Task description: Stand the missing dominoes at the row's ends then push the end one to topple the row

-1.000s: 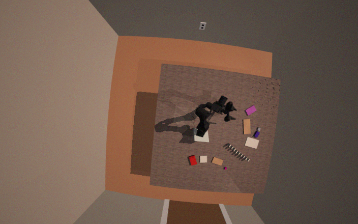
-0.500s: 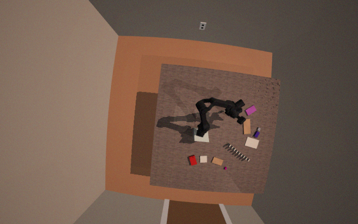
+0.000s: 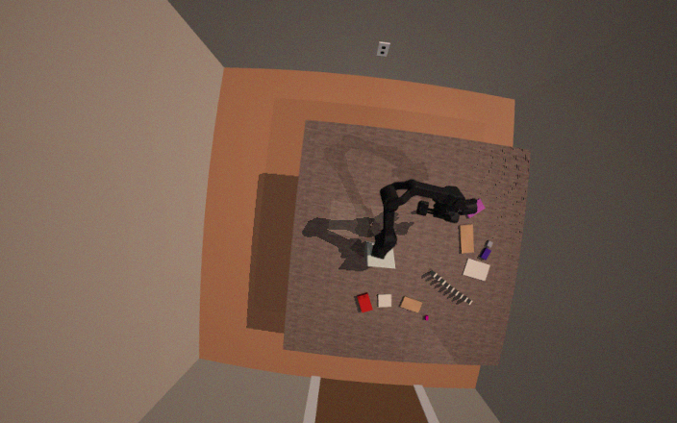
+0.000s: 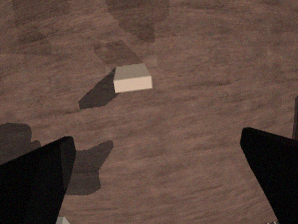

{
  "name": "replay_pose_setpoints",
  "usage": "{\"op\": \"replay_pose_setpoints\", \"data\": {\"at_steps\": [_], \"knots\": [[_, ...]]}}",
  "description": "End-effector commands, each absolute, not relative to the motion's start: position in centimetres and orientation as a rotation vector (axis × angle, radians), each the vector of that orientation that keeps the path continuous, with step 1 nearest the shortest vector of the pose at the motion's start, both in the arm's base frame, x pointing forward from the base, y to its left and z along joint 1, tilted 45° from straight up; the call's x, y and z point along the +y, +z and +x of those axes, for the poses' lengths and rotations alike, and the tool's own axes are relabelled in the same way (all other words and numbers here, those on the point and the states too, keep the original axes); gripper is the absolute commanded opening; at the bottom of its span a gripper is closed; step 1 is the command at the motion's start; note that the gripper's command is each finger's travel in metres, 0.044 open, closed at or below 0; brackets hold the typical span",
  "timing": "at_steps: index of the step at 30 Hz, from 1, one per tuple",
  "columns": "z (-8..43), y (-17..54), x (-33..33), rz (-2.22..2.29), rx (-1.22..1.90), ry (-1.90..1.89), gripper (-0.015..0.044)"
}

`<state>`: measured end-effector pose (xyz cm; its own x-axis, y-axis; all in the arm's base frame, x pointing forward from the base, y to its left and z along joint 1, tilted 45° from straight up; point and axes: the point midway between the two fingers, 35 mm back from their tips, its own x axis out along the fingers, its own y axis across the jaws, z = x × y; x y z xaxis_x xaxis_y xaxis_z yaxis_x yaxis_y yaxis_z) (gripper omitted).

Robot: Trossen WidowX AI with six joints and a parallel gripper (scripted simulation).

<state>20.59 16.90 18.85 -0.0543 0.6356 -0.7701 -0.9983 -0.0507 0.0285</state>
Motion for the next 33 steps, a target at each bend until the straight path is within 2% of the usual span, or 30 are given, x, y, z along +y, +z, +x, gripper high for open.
{"op": "replay_pose_setpoints", "data": {"at_steps": [1,8,16,31,33], "knots": [[19.9,20.4,17.2,-0.641,0.602,1.635,0.0440],[19.9,20.0,17.6,-0.643,0.602,1.635,0.0440],[19.0,16.0,21.7,-0.639,0.598,1.635,0.0440],[18.8,14.8,22.8,-0.638,0.597,1.636,0.0440],[18.8,14.8,22.8,-0.638,0.597,1.636,0.0387]]}}
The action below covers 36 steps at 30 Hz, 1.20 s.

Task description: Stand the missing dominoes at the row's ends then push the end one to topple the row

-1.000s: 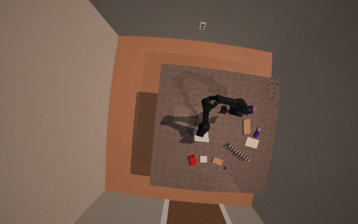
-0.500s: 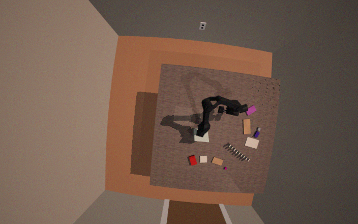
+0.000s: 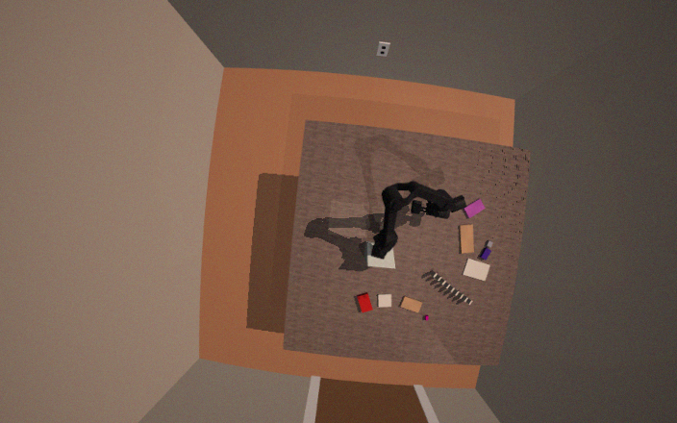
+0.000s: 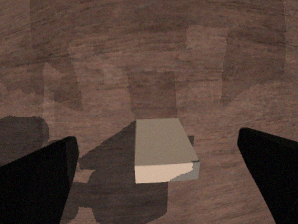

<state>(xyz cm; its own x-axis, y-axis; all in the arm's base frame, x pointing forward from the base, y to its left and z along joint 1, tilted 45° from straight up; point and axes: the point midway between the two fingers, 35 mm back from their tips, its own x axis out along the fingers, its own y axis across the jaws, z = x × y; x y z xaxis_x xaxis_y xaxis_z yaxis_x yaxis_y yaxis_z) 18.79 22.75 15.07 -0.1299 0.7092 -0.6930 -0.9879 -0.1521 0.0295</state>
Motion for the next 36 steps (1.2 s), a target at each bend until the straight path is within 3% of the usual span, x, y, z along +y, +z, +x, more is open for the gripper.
{"op": "replay_pose_setpoints", "data": {"at_steps": [1,11,22,36], "knots": [[18.8,14.8,22.8,-0.638,0.597,1.636,0.0361],[18.8,14.8,22.8,-0.638,0.597,1.636,0.0107],[19.6,15.5,22.3,-0.610,0.588,1.596,0.0107],[20.5,24.1,13.4,-0.559,0.678,1.568,0.0107]]}}
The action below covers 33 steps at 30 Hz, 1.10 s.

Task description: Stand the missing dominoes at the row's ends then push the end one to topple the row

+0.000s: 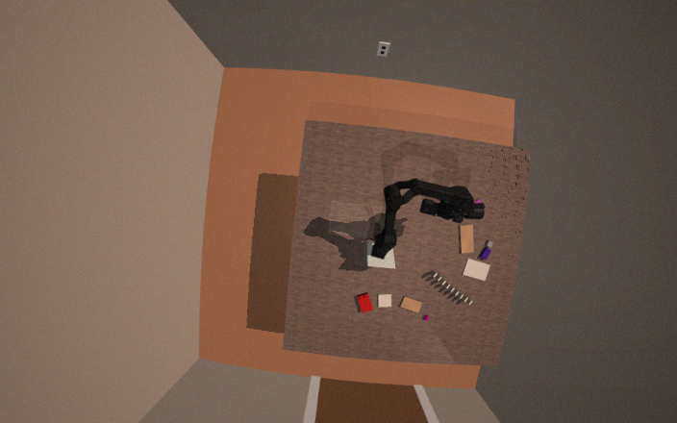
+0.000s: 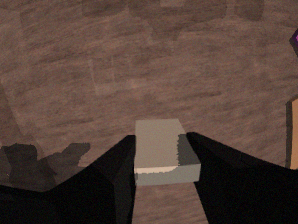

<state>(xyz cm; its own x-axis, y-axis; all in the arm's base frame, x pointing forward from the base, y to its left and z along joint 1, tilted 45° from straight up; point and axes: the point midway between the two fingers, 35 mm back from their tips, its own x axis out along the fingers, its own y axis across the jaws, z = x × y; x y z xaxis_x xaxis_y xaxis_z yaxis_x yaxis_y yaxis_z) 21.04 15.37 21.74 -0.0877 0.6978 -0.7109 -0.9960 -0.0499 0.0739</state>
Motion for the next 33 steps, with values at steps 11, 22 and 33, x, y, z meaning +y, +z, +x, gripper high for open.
{"op": "replay_pose_setpoints", "data": {"at_steps": [11,22,33], "knots": [[26.5,19.8,9.2,-0.192,1.044,1.286,0.0107],[32.6,6.8,-3.4,0.631,1.633,0.545,0.0107],[32.2,1.3,-7.0,0.899,1.757,0.276,0.0107]]}}
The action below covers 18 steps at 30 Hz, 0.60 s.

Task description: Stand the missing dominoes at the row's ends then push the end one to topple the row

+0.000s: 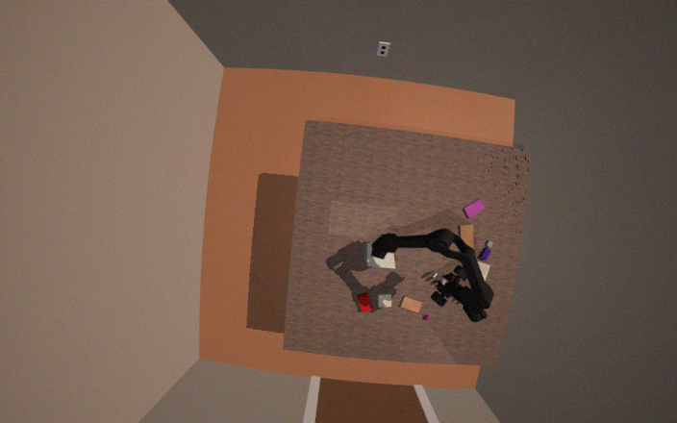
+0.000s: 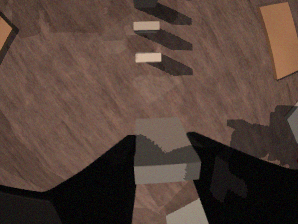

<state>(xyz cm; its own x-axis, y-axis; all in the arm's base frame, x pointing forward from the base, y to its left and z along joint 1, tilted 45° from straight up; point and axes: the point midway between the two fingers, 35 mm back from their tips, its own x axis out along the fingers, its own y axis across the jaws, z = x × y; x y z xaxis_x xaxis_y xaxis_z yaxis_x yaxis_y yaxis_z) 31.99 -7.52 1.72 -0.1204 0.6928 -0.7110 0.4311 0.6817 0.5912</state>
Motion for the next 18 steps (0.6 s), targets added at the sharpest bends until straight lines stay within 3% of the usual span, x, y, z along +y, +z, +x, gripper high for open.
{"op": "replay_pose_setpoints", "data": {"at_steps": [1,18], "knots": [[32.2,0.9,-6.6,0.899,1.757,0.276,0.0107],[31.4,-5.6,-0.3,0.901,1.755,0.278,0.0107]]}}
